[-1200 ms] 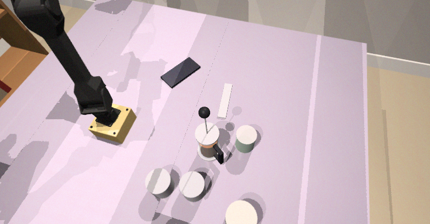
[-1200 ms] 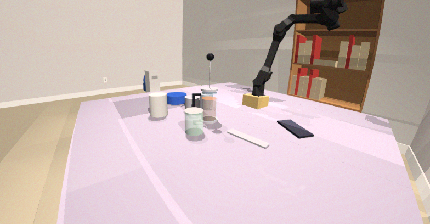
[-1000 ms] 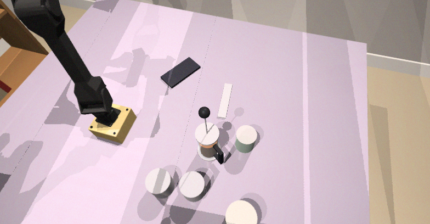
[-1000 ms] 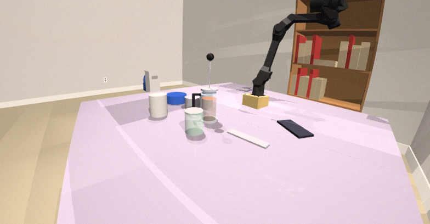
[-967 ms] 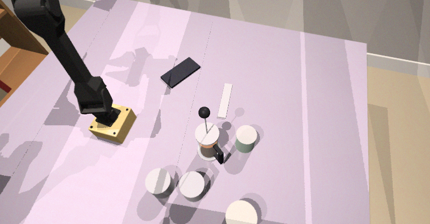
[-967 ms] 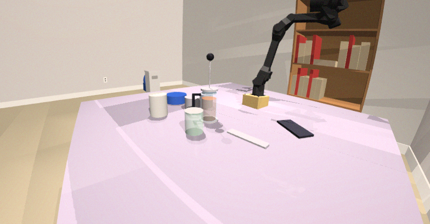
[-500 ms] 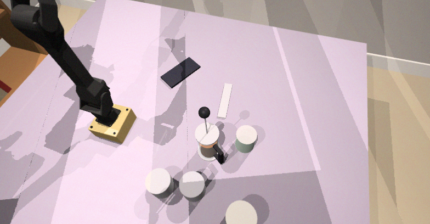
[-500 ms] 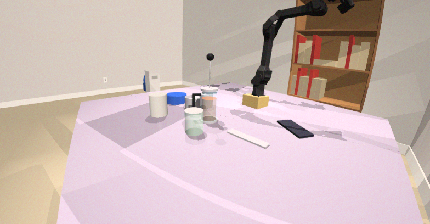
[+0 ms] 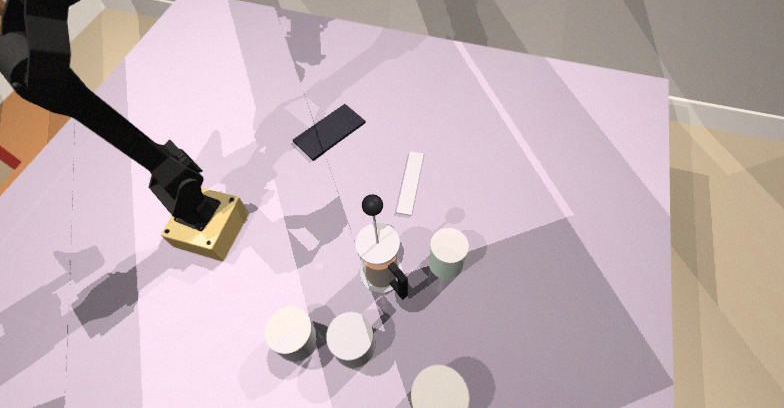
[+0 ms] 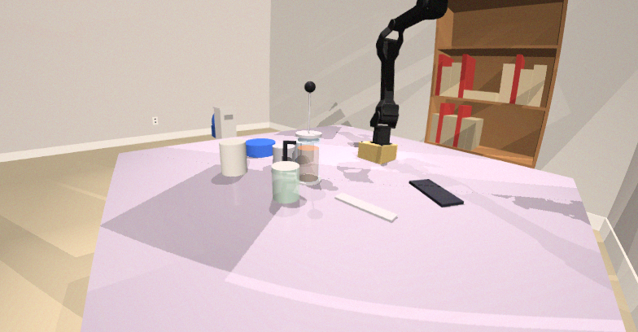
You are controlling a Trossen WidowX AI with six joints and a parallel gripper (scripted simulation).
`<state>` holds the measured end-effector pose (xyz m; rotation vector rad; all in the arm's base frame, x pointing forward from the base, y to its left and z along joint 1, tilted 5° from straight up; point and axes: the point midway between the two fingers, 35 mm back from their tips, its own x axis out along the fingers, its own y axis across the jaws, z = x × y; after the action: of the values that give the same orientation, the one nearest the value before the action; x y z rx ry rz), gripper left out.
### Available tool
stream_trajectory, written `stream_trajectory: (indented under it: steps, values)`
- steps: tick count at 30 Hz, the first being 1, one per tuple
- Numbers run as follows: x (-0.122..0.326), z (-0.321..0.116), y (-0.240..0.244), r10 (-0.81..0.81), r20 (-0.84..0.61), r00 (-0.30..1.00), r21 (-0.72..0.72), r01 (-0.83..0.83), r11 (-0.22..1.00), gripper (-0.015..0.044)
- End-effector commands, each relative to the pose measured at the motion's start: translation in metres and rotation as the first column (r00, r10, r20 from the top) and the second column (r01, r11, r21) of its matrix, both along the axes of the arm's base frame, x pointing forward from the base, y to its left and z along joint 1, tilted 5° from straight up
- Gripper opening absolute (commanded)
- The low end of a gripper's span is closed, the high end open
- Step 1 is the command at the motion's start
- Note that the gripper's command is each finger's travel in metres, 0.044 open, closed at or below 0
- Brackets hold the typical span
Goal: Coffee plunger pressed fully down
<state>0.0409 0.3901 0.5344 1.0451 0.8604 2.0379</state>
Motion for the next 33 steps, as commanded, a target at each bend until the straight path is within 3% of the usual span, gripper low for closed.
stream_trajectory:
  steps: [1, 8, 15, 24, 30, 33]
  values:
    - [0.061, -0.020, -0.004, -0.273, 0.049, 0.961, -0.043, 0.275, 0.960, 0.0440]
    - [0.159, -0.062, -0.042, -0.648, 0.214, 0.731, -0.125, 0.678, 0.724, 0.0440]
    - [0.236, -0.116, -0.111, -0.790, 0.461, 0.404, -0.198, 0.915, 0.353, 0.0440]
    - [0.286, -0.191, -0.229, -0.588, 0.803, 0.096, -0.217, 0.966, -0.138, 0.0440]
    - [0.282, -0.242, -0.319, -0.289, 0.953, 0.089, -0.207, 0.889, -0.409, 0.0440]
    - [0.275, -0.254, -0.341, -0.212, 0.970, 0.115, -0.204, 0.863, -0.462, 0.0440]
